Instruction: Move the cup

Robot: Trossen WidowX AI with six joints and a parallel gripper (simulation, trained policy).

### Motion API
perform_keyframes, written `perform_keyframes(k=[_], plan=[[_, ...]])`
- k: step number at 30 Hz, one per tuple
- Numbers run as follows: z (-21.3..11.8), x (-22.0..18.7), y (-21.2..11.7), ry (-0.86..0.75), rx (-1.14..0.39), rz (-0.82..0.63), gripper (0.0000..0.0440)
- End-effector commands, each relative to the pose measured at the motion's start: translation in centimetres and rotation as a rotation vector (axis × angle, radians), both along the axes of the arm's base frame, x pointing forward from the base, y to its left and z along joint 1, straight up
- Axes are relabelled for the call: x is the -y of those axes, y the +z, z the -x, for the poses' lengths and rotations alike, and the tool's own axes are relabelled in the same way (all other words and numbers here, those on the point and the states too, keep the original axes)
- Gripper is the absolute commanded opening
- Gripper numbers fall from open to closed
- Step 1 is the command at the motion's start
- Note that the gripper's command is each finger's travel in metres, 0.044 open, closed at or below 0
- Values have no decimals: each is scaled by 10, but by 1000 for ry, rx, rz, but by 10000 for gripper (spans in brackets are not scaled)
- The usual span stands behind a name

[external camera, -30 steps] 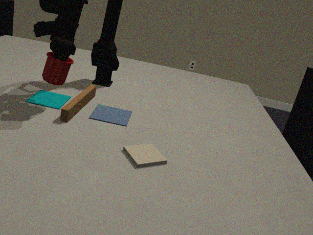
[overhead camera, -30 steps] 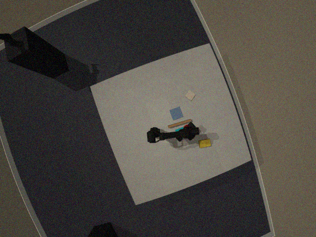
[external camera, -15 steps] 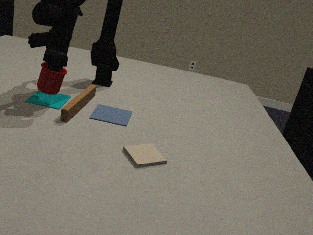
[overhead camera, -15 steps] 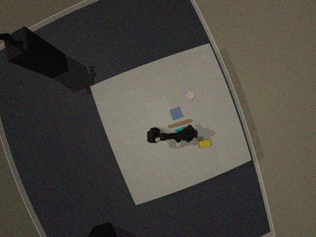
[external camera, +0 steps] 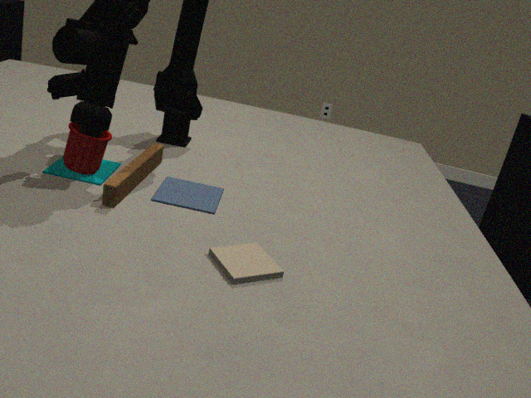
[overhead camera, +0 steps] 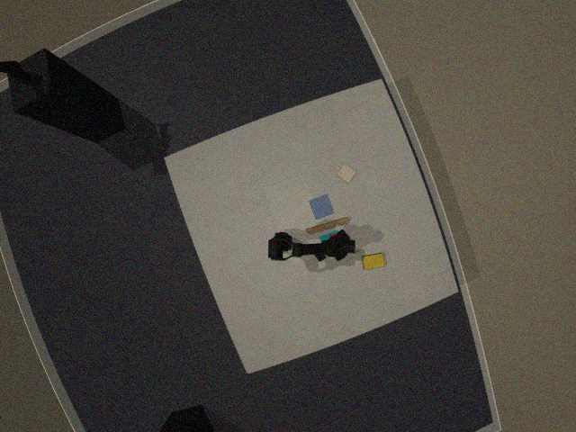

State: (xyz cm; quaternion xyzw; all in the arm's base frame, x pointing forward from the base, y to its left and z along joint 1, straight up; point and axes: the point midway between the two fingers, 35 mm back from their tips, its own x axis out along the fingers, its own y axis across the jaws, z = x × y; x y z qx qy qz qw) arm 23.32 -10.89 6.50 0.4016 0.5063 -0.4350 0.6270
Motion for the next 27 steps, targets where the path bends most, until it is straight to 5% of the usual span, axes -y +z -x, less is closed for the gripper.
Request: perform_keyframes(k=[1, 5, 27], plan=[[3, 3, -5, -4, 4, 6, 61], [-2, 8, 0, -17, 53, 17, 150], [10, 9, 27, -15, 190, 31, 246]])
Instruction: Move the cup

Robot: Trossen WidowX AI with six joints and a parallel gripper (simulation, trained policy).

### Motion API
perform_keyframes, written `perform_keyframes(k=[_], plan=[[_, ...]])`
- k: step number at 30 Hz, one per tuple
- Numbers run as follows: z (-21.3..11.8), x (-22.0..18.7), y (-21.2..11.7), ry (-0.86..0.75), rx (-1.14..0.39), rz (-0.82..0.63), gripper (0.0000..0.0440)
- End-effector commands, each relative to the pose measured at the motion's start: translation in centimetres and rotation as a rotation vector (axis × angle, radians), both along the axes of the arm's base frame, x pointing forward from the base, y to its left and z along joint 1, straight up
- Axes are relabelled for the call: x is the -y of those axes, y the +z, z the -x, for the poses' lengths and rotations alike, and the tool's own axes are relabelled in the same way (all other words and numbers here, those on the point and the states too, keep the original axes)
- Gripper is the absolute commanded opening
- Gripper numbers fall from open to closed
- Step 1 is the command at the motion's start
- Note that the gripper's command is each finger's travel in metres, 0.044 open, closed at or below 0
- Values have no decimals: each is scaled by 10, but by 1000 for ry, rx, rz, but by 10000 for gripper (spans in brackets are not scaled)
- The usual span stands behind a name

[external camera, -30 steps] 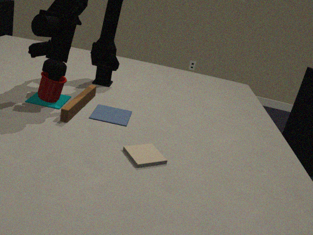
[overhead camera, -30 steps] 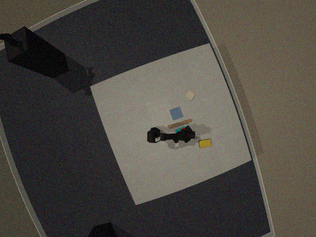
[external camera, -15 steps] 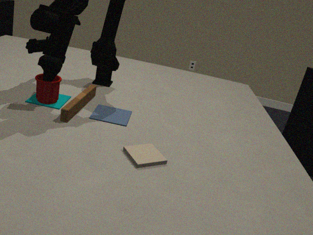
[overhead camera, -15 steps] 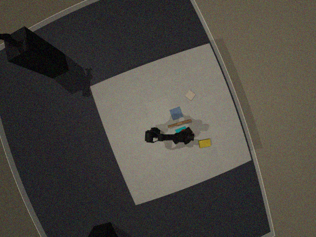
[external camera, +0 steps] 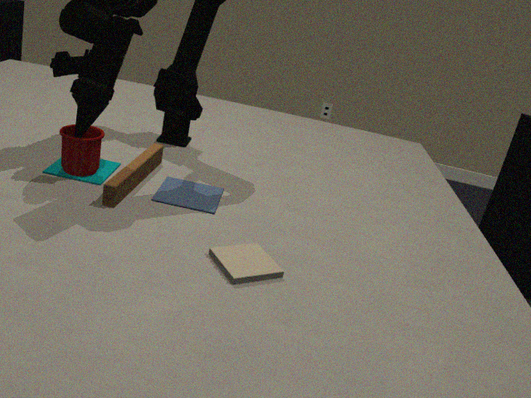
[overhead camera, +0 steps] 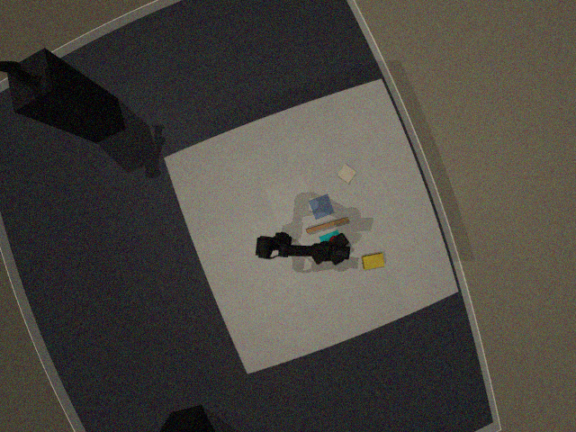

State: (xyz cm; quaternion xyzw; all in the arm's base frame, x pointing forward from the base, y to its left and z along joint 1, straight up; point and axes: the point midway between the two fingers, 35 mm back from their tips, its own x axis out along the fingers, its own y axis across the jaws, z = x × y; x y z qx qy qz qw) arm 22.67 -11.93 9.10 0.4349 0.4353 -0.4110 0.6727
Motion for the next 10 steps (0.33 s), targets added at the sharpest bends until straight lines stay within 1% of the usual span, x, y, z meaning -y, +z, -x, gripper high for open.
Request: perform_keyframes(k=[1, 10], plan=[[4, -1, 3, 6, 12, 0, 253], [8, 3, 27, -1, 72, 28, 294]])
